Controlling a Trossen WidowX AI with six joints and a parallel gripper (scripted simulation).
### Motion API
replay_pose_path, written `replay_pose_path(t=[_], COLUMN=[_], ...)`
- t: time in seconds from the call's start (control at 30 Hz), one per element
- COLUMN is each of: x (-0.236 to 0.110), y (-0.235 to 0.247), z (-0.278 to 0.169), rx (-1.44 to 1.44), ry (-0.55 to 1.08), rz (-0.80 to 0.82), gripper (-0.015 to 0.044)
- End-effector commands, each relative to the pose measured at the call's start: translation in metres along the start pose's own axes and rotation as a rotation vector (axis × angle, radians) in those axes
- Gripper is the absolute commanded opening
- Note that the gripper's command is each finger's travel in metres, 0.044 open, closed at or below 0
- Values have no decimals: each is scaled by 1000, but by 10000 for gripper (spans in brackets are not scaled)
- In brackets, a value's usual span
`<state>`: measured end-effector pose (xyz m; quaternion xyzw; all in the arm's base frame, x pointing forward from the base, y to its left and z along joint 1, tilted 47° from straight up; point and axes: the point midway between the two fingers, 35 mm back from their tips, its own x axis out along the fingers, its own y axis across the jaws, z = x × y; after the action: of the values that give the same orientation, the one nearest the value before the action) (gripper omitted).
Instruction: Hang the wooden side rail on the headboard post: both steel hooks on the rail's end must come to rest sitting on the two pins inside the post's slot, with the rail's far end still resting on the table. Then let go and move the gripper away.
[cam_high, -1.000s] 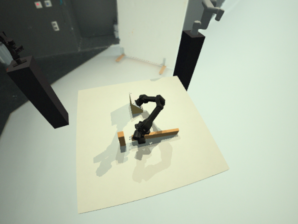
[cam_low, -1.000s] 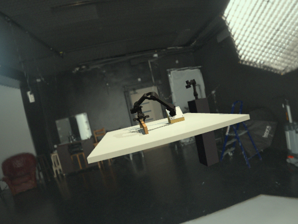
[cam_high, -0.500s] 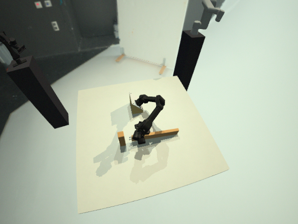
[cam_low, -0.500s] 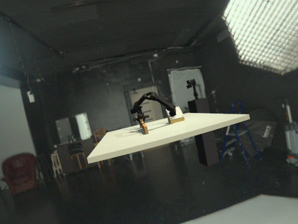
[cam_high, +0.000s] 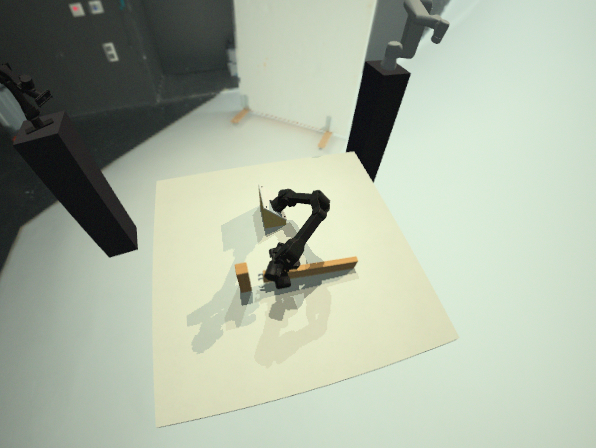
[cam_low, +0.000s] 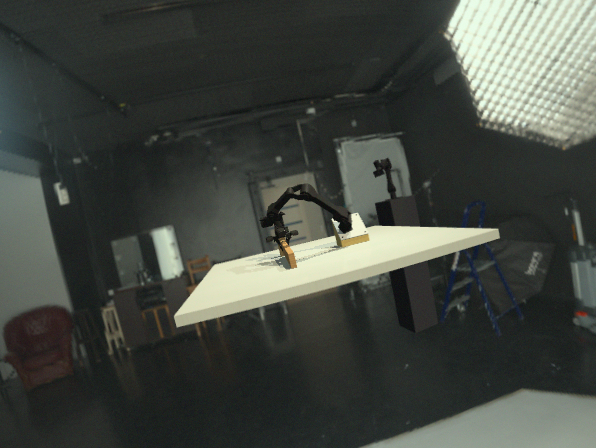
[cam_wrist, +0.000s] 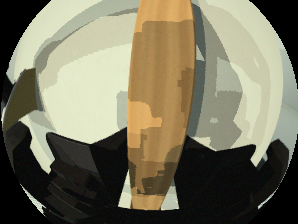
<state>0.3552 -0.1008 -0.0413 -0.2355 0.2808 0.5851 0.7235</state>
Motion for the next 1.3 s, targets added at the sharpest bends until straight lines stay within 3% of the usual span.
replay_pose_path(t=[0.0,1.27], x=[-6,-6], y=[0,-1], z=[-5,-8], rx=[1,1], ry=[8,8], rz=[-11,-11], gripper=[0,0])
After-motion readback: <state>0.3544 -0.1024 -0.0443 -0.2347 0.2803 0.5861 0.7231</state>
